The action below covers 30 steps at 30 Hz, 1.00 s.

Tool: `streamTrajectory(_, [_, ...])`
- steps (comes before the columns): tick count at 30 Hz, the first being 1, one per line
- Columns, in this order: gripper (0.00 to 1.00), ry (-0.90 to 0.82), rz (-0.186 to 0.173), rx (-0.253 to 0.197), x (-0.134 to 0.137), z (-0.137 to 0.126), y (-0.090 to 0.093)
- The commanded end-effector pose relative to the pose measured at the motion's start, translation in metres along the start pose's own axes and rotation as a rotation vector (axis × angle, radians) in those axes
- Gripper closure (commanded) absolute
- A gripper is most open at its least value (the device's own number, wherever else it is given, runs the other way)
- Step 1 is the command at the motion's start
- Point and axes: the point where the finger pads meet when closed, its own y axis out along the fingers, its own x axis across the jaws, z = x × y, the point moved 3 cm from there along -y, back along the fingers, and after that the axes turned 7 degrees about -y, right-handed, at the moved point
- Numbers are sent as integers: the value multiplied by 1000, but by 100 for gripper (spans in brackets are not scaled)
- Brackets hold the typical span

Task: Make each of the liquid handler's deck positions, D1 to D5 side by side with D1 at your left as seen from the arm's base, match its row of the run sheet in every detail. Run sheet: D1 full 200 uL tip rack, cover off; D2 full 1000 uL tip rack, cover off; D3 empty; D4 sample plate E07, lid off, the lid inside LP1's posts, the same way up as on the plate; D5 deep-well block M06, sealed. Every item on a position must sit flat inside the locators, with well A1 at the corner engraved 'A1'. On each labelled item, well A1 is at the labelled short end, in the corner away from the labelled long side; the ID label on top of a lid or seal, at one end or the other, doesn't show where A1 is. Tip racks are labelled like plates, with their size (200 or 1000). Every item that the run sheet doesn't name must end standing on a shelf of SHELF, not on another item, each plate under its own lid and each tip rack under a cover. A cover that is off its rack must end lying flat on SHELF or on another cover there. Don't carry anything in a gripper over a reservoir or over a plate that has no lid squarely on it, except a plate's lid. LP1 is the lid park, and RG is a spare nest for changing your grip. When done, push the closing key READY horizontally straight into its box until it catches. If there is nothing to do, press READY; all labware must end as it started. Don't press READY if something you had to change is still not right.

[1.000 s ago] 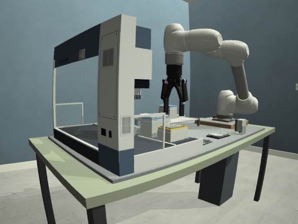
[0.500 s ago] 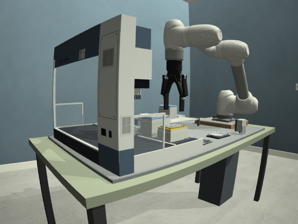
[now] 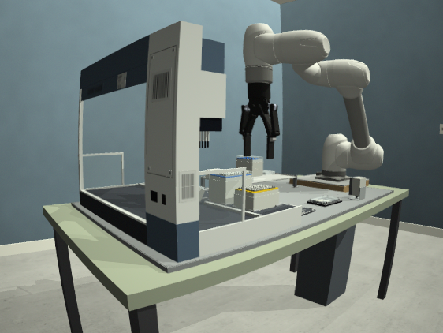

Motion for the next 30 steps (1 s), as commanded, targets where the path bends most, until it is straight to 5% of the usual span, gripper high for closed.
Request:
streamTrajectory(1, [34,0,1,2,0,0,-6])
streamTrajectory(30, [34,0,1,2,0,0,-49])
